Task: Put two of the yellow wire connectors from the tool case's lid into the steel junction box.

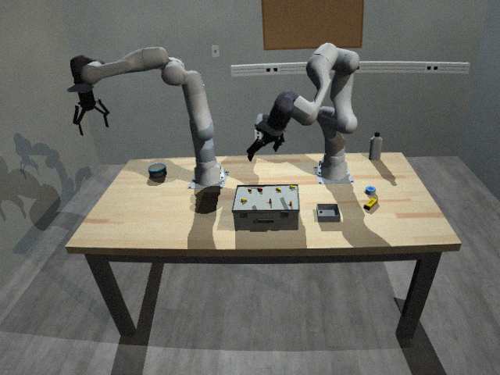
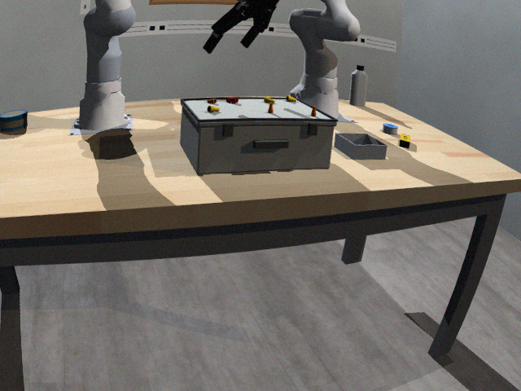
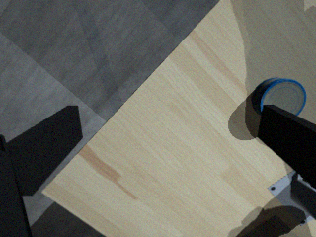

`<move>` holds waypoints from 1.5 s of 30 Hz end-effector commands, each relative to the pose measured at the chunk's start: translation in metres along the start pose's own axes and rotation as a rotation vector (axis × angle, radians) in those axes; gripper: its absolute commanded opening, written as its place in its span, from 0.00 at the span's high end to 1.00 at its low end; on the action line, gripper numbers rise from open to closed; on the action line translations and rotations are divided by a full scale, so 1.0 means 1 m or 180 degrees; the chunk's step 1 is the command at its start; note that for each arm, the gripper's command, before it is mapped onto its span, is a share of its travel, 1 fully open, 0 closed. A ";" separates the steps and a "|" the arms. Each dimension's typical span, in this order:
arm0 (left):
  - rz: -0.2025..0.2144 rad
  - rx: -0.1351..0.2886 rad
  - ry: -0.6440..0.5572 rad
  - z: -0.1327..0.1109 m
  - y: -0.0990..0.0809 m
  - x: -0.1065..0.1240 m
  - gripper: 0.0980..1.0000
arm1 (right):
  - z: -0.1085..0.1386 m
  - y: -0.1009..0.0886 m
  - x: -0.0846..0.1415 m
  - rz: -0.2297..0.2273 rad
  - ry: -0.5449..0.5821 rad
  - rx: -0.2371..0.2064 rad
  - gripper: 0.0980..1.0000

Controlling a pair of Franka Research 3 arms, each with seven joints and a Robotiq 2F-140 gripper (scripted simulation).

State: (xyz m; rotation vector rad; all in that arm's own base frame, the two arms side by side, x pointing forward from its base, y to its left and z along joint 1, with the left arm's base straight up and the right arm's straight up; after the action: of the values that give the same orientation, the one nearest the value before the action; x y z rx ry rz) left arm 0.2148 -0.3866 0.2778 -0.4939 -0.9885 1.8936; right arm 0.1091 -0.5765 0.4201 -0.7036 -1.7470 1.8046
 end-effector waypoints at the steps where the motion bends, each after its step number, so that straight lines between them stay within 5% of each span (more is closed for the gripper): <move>1: 0.0046 -0.0117 -0.0393 -0.002 -0.009 -0.003 0.00 | 0.007 -0.007 0.017 -0.0029 -0.0123 -0.0051 0.00; 15: 0.0220 -0.0372 -0.0783 -0.006 -0.042 -0.013 0.00 | 0.037 -0.032 0.071 -0.0021 -0.0043 -0.0094 0.00; 45: 0.0583 -0.0913 -0.1604 -0.013 -0.108 -0.036 0.00 | 0.039 -0.033 0.072 -0.0014 0.0007 -0.0078 0.00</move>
State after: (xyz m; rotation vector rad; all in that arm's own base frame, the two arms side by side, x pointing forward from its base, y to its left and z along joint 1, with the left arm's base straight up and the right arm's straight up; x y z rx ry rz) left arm 0.2954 -0.3851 0.3521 -0.3701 -1.5119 2.0698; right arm 0.0306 -0.5546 0.4538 -0.7107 -1.7710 1.7815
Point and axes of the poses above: on each arm, the point where the finger pads meet when closed, its own y axis out along the fingers, its own x axis across the jaws, z = x × y, the point moved 4 cm from there along -y, back along the fingers, and after that the axes turned 1 degree about y, right-handed, at the moved point
